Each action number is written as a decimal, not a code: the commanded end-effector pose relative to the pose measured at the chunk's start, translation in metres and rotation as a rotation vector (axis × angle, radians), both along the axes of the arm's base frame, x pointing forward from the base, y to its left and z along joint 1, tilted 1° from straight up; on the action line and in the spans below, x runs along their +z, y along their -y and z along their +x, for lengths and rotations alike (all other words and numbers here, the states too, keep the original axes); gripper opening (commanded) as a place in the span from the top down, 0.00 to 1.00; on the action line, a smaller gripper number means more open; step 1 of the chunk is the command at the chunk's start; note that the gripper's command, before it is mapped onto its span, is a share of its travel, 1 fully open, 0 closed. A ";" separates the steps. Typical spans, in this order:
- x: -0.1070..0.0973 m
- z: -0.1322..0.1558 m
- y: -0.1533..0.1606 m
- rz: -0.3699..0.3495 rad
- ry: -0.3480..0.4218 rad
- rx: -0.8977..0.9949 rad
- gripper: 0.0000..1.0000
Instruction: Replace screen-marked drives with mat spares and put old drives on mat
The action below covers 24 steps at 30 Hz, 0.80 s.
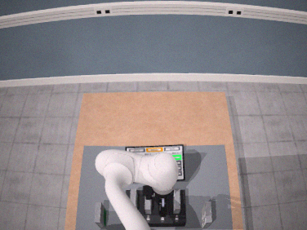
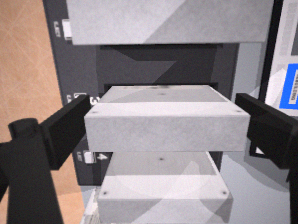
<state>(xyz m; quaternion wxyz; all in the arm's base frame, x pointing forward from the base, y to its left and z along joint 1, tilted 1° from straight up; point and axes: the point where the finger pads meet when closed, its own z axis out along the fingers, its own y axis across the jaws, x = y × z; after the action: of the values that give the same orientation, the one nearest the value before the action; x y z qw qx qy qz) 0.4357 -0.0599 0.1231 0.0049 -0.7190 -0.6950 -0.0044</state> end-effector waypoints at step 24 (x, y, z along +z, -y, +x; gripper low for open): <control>0.097 0.000 0.001 0.000 0.001 0.000 0.11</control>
<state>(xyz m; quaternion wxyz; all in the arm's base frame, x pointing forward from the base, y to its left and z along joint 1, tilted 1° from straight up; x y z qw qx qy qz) 0.4357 -0.0612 0.2083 0.0046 -0.7191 -0.6949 -0.0044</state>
